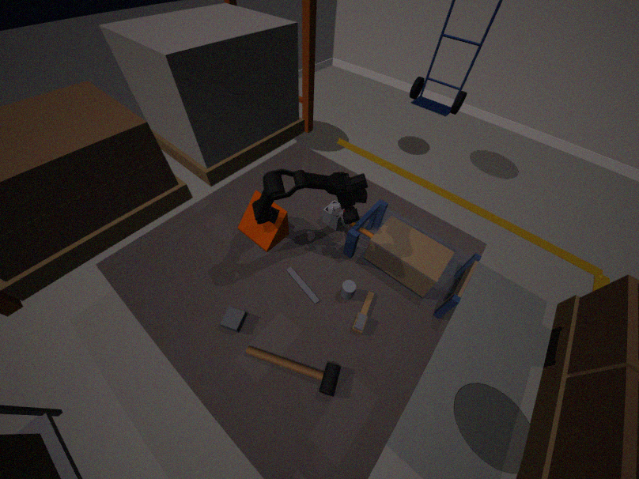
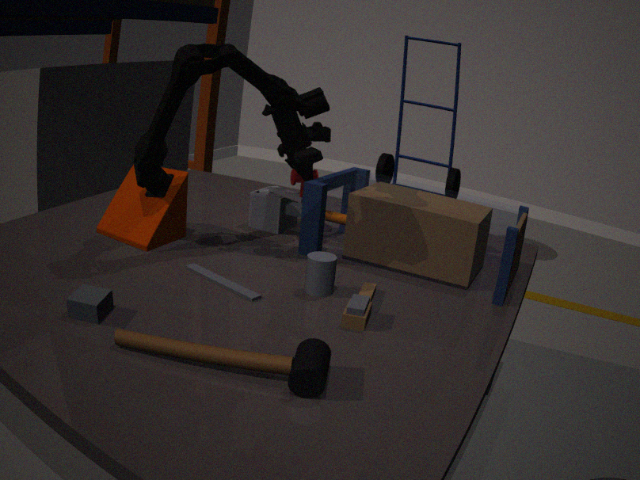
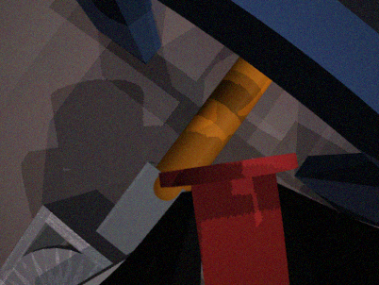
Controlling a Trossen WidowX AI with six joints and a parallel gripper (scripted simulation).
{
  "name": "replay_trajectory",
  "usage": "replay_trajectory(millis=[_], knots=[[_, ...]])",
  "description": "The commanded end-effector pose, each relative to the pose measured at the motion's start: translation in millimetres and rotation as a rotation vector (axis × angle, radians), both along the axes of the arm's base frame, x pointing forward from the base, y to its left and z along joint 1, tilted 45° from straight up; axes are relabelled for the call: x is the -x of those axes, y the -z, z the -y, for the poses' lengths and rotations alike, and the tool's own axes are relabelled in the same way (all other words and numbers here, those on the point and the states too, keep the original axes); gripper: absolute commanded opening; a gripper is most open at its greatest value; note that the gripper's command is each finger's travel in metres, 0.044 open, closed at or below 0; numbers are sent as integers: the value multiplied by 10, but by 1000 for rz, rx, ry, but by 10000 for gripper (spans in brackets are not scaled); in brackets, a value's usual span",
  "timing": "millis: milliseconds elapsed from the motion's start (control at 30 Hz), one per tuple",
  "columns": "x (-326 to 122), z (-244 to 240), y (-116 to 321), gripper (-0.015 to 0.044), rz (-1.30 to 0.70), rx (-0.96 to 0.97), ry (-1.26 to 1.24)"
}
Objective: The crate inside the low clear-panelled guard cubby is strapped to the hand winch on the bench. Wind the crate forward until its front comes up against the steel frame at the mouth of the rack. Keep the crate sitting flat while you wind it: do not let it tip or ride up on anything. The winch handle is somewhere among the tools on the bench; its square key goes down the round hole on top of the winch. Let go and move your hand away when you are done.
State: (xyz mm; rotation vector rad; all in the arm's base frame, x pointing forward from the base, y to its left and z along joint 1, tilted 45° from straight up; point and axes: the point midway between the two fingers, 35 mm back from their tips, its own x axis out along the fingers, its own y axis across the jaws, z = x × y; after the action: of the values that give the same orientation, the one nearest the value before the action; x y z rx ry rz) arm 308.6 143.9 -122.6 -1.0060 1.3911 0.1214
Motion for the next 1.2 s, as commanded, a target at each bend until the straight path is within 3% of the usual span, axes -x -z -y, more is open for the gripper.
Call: replay_trajectory(millis=[0, 1167], knots=[[-38, -95, 101, 0, 4, -20, 2], [-56, -438, 414, 0, 5, -24, 2]])
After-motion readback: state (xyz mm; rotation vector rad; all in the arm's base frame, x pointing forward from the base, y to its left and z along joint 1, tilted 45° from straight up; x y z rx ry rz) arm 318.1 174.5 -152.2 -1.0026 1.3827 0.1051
